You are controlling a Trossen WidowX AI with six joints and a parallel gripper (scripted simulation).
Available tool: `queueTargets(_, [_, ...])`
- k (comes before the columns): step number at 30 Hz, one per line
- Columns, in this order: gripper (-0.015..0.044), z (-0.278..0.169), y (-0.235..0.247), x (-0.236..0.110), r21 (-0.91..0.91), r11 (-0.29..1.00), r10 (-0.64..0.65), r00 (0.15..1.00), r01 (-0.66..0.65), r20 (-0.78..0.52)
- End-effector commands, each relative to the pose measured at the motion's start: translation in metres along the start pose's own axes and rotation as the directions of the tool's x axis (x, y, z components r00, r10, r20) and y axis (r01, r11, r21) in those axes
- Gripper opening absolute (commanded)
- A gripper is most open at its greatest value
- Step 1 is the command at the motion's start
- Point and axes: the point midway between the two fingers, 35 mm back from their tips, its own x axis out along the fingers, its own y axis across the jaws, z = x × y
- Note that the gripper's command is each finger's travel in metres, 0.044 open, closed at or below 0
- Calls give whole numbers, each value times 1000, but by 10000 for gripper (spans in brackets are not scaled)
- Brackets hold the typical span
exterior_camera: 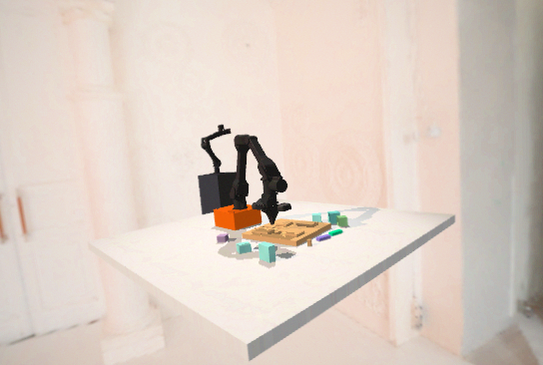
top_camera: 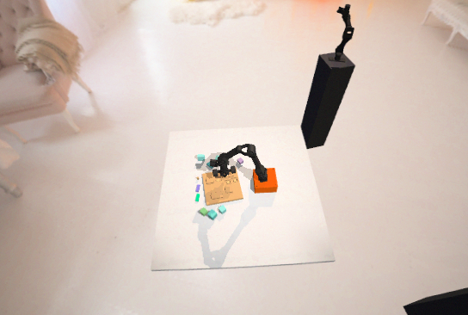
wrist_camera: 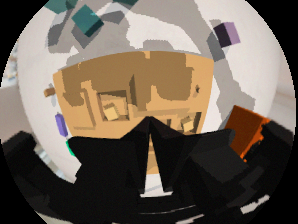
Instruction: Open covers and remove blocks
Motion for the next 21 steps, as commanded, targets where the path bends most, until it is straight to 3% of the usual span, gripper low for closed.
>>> queueTargets(1, [0,1,2,-7,-6,1000,7,1000,-7,0])
queueTargets(15, [0,0,0,-19,-3,1000,0,1000,0,0])
queueTargets(21, [0,-19,11,-21,-145,989,5,1000,-7,-10])
